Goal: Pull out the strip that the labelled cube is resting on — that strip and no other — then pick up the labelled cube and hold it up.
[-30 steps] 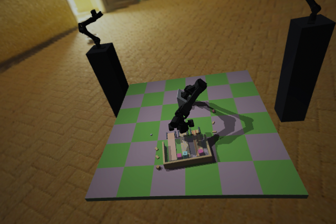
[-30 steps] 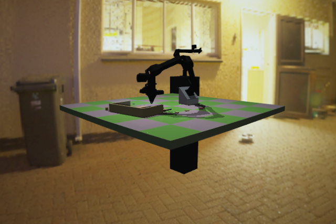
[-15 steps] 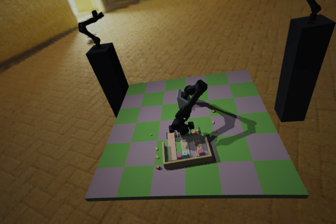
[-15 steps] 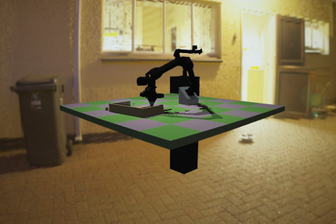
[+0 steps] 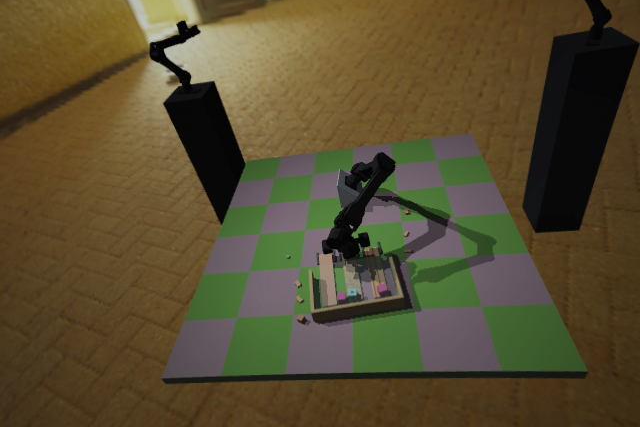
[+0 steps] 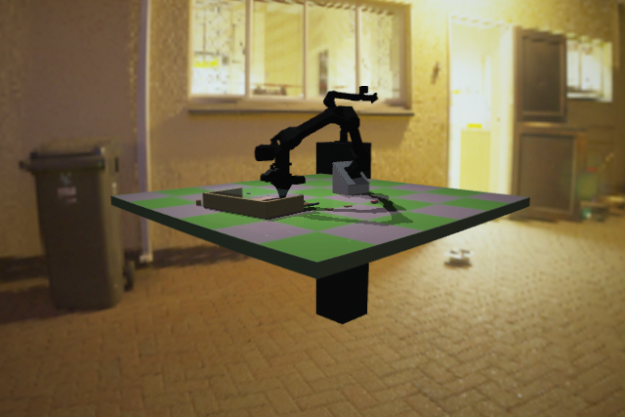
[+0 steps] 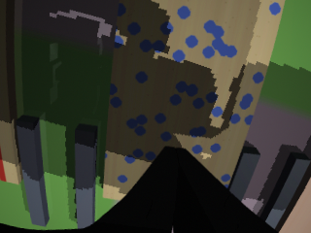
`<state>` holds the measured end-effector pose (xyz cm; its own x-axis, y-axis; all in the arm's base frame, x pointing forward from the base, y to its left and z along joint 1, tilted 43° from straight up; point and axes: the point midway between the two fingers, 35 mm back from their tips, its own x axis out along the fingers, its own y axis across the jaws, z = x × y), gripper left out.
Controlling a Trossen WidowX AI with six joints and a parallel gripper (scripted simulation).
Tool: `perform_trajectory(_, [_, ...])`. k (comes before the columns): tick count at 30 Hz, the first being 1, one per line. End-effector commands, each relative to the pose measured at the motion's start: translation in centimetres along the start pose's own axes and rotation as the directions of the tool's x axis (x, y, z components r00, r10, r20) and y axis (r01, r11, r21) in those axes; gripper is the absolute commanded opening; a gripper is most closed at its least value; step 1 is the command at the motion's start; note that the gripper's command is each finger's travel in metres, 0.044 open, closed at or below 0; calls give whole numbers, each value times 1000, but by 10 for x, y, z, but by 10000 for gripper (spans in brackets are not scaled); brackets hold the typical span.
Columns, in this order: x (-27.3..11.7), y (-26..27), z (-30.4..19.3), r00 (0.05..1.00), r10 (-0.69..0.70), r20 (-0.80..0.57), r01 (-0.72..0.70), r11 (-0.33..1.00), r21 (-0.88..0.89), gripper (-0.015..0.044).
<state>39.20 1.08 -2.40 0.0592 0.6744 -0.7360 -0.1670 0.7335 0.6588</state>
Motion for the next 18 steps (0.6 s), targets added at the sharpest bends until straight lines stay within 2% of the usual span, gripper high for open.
perform_trajectory(1, [0, 0, 0, 1000, 2, 1, -2, 1000, 6, 0])
perform_trajectory(18, [2, 0, 0, 1000, 3, 1, -3, 1000, 6, 0])
